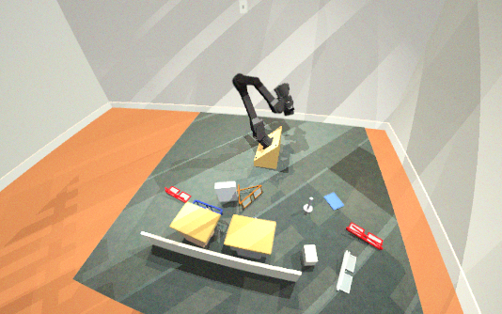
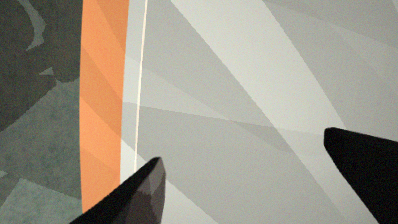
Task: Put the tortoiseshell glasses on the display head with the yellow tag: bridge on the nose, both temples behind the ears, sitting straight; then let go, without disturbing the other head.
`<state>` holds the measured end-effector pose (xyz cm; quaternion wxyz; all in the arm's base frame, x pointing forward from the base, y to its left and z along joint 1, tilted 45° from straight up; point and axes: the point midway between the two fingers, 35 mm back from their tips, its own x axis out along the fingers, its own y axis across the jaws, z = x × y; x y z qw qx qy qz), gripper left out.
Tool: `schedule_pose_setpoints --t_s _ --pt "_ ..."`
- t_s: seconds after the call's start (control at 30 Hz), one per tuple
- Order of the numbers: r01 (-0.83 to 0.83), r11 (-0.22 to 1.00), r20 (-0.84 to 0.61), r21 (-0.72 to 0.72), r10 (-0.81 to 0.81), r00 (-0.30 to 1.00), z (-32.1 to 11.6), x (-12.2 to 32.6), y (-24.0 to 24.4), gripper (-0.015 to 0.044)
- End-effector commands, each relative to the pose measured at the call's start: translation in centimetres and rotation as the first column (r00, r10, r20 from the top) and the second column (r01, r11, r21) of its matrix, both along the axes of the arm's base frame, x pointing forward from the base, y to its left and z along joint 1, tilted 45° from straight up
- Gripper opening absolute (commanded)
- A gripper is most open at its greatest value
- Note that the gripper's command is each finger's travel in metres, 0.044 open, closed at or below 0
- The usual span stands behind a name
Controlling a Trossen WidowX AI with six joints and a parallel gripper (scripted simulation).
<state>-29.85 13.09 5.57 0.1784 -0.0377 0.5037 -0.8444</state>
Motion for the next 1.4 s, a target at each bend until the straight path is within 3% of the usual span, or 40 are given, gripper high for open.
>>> schedule_pose_setpoints --t_s 0.0,0.23,0.3,0.53,0.77,0.97,1.17,1.37 --pt "0.000 1.000 0.000 0.000 0.000 1.000 0.0 0.0 0.0 0.0426" --pt "0.000 1.000 0.000 0.000 0.000 1.000 0.0 0.0 0.0 0.0440" --pt "0.043 0.999 0.015 -0.001 -0.043 0.999 -0.3 0.1 1.1 0.0388" --pt "0.451 0.892 0.190 0.027 -0.447 0.874 -3.5 4.1 11.6 0.0204" --pt "0.744 0.657 0.390 0.121 -0.721 0.573 -7.0 12.6 19.6 0.0200" --pt "0.870 0.429 0.549 0.242 -0.800 0.242 -9.6 22.2 23.0 0.0200" --pt "0.895 0.239 0.676 0.376 -0.731 -0.089 -11.2 32.9 22.9 0.0200" --pt "0.861 0.132 0.771 0.491 -0.526 -0.360 -12.0 43.0 18.9 0.0200"
